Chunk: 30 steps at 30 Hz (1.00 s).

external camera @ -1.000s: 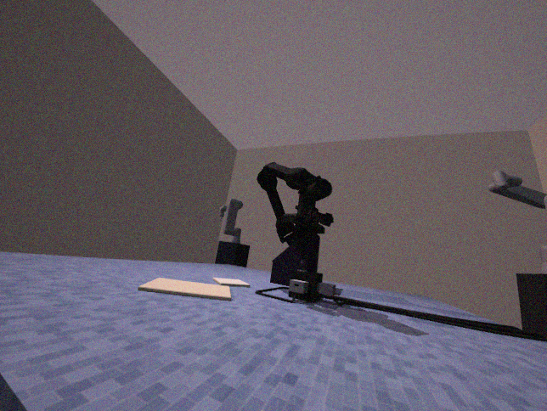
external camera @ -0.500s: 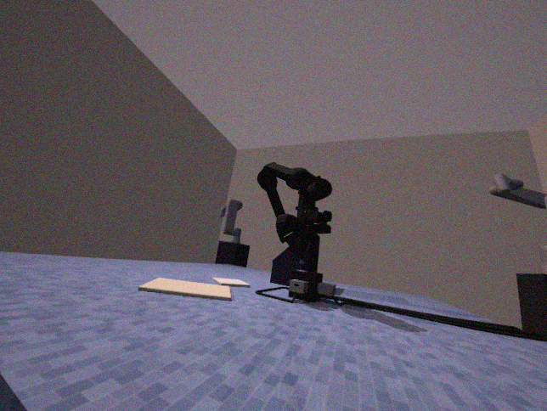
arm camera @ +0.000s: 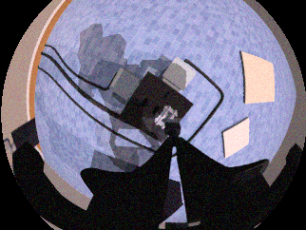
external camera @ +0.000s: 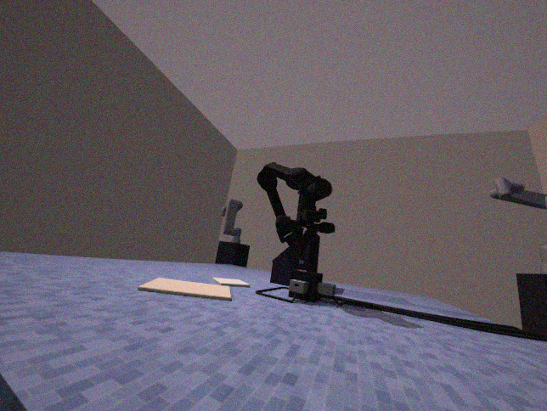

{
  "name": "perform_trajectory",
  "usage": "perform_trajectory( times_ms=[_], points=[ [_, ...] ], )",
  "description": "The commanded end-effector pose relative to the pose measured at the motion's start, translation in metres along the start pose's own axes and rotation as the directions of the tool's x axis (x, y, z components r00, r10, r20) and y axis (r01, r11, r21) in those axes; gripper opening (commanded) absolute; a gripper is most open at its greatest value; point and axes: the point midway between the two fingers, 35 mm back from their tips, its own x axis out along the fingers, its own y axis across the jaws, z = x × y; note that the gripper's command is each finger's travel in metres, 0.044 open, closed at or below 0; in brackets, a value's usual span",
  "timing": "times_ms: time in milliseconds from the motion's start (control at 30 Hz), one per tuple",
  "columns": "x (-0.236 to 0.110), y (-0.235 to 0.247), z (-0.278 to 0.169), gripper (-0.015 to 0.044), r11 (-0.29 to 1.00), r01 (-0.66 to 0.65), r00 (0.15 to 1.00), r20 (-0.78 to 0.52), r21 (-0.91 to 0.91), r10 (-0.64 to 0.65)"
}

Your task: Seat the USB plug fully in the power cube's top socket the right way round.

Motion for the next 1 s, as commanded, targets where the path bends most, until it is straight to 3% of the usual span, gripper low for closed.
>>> perform_trajectory(
  times_ms=[0, 467, 967],
  points=[
    [0.0004, -0.0001, -0.0004, 0.0, 0.996, 0.0, 1.0, -0.002, 0.086, 0.0],
    [0.0004, -0.0001, -0.0004, 0.0, 0.899, 0.001, 1.0, -0.002, 0.437, 0.0],
    [0.0005, -0.0001, -0.0004, 0.0, 0.663, 0.001, 1.0, -0.002, 0.748, 0.0]
  ],
)
